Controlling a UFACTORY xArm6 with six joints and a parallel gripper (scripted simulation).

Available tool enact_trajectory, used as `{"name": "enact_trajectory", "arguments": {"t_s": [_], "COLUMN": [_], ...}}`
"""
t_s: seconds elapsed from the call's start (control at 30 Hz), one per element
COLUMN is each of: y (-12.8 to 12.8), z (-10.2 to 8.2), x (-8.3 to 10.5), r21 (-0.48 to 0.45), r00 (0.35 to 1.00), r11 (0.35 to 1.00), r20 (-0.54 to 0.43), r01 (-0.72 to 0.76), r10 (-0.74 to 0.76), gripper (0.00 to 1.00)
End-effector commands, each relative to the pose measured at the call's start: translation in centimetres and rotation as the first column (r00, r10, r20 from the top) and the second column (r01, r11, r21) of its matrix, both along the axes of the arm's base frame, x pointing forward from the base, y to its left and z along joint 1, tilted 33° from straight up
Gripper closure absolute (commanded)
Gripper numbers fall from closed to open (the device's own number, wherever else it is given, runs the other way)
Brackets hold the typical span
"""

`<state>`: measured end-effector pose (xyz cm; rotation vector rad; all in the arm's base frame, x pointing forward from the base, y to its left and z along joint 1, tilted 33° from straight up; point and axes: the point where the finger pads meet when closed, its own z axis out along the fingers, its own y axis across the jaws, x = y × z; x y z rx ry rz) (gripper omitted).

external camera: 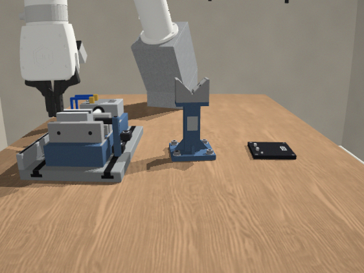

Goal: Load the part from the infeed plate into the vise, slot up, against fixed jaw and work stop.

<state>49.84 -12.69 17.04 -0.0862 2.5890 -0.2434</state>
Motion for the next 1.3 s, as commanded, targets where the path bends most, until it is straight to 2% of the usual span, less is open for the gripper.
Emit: {"name": "enact_trajectory", "arguments": {"t_s": [0.0, 1.27], "y": [0.17, 1.0], "z": [0.12, -0.04], "x": [0.05, 0.04], "r21": [-0.001, -0.001], "r00": [1.0, 1.0], "r11": [1.0, 1.0], "r20": [0.003, 0.003], "r01": [0.0, 0.0], "r10": [0.0, 0.0], "gripper": [1.0, 1.0]}}
